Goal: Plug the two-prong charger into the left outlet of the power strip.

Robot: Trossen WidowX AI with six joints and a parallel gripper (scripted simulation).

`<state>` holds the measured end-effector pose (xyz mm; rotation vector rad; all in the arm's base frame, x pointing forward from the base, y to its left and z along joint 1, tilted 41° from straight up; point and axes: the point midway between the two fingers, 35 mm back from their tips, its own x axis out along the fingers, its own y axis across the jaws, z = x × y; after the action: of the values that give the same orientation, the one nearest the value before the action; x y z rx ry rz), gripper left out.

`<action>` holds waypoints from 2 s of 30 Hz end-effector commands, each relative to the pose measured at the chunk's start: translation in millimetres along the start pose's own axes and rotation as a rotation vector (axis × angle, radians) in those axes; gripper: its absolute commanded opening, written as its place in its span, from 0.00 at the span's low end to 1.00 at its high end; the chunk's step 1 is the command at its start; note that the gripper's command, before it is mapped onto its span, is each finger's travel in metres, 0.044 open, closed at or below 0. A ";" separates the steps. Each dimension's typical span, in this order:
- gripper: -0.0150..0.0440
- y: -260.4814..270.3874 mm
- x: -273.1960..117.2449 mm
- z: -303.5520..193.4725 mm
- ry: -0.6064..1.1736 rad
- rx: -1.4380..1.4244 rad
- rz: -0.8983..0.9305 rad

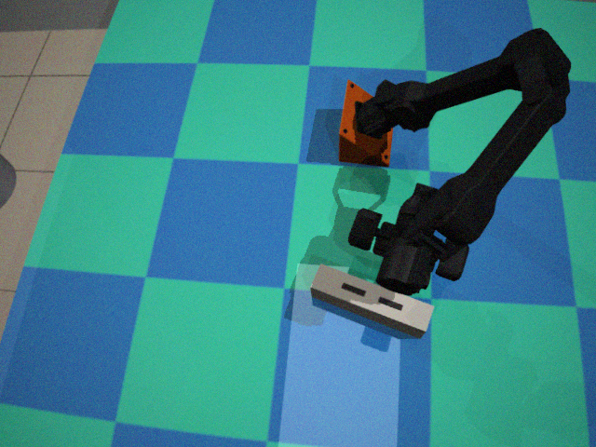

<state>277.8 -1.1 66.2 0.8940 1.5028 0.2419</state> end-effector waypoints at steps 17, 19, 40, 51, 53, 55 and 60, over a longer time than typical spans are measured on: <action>0.25 6.7 0.4 20.7 0.003 0.019 0.009; 0.25 6.7 0.4 20.8 0.003 0.019 0.009; 0.25 7.4 -0.1 23.5 0.003 0.019 0.009; 0.25 7.7 -0.6 26.0 0.003 0.019 0.009; 0.25 7.7 -0.6 26.4 0.003 0.019 0.009; 0.25 7.8 -0.7 26.9 0.003 0.019 0.009; 0.25 7.8 -0.8 28.0 0.002 0.019 0.009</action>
<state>304.9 -6.2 66.1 0.9123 1.5079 0.2343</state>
